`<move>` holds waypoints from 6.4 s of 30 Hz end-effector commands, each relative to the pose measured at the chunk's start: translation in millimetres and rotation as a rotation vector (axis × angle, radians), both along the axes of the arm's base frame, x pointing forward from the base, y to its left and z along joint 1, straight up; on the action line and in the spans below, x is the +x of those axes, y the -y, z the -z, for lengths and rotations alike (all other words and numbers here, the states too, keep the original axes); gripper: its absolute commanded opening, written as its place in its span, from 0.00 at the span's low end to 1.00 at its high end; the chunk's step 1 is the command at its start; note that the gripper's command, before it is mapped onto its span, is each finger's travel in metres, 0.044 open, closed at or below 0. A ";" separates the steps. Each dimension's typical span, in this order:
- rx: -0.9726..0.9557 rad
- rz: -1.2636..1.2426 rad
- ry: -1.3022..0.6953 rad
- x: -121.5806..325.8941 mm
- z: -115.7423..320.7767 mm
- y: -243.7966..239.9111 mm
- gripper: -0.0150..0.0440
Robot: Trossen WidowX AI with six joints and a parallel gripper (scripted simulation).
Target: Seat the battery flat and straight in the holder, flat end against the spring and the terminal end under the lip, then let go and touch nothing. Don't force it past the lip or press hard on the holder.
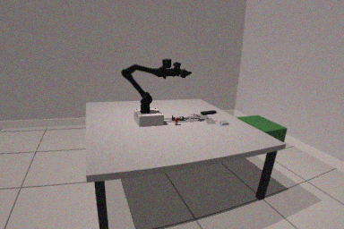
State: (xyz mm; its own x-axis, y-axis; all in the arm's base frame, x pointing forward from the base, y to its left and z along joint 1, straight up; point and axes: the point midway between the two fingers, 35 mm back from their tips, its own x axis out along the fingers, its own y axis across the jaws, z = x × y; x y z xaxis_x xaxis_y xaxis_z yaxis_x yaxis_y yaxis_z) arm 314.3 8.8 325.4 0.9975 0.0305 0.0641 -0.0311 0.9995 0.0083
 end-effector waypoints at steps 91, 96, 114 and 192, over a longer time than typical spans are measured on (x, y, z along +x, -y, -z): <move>-0.071 -0.012 -1.613 -80.3 328.5 132.6 0.25; -0.067 -0.007 -1.608 -78.8 321.6 131.7 0.25; -0.066 -0.008 -1.609 -80.7 251.1 133.1 0.25; -1.342 -1.193 -1.183 -78.2 364.7 152.2 0.55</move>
